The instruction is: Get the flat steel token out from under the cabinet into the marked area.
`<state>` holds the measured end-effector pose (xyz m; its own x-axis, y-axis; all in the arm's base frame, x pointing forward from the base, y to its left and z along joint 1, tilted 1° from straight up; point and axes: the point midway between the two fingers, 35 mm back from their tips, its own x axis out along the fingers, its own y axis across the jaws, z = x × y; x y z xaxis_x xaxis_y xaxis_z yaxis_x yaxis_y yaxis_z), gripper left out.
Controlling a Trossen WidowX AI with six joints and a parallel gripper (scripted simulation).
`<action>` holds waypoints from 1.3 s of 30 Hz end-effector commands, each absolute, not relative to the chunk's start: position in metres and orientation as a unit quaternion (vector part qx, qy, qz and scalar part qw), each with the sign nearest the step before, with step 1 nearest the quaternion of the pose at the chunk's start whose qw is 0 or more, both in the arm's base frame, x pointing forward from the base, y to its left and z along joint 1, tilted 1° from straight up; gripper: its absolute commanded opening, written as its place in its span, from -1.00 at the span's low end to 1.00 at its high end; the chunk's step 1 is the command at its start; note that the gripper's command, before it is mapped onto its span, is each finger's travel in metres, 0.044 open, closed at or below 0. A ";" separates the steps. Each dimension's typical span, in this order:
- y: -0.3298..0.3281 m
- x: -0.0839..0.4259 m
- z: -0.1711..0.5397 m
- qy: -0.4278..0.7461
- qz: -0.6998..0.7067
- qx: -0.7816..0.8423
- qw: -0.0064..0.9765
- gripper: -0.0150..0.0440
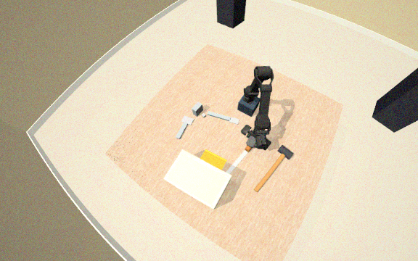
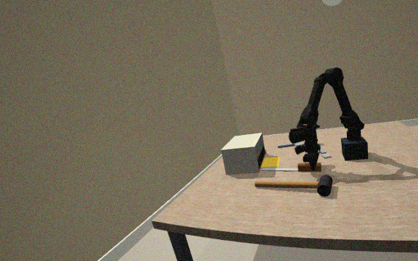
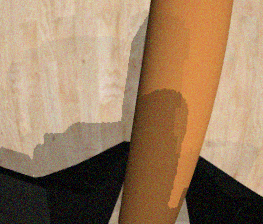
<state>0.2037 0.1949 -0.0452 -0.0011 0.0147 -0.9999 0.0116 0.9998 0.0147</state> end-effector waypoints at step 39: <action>0.192 0.265 -0.044 0.707 -0.007 0.016 0.707 -0.49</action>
